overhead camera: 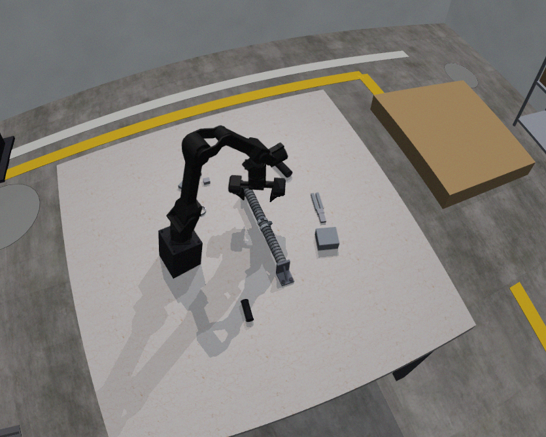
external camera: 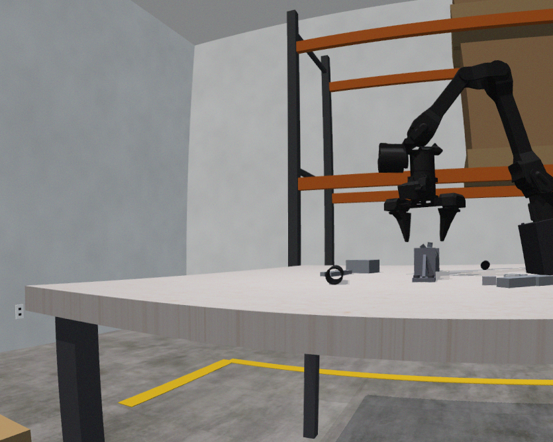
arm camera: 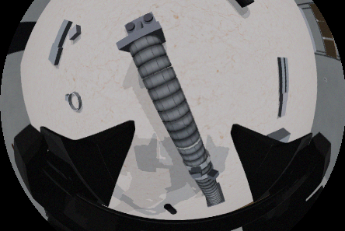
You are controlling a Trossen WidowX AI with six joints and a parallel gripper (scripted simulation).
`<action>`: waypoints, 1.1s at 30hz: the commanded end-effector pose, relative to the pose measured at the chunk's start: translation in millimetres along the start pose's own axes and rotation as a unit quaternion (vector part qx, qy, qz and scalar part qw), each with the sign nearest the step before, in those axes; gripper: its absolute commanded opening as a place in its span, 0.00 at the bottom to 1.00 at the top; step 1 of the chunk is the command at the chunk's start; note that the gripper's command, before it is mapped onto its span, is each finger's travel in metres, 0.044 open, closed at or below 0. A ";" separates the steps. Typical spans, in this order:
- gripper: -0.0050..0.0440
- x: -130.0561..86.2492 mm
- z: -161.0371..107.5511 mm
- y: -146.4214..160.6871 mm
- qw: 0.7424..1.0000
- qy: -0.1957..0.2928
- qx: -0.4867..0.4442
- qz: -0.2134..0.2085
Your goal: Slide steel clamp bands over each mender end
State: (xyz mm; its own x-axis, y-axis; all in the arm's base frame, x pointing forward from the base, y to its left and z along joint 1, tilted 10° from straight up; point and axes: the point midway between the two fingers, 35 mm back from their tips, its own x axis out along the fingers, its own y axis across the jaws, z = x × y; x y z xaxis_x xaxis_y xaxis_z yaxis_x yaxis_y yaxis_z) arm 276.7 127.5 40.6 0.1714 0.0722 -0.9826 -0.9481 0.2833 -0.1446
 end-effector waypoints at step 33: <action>0.95 65.0 21.7 18.6 0.975 0.005 -0.223 0.005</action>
State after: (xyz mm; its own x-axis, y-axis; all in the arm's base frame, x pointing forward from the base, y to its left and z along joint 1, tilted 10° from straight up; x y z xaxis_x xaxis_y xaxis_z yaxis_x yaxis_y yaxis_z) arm 276.5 159.4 -20.3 0.1652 0.0707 -0.9837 -0.9722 -0.1562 -0.1744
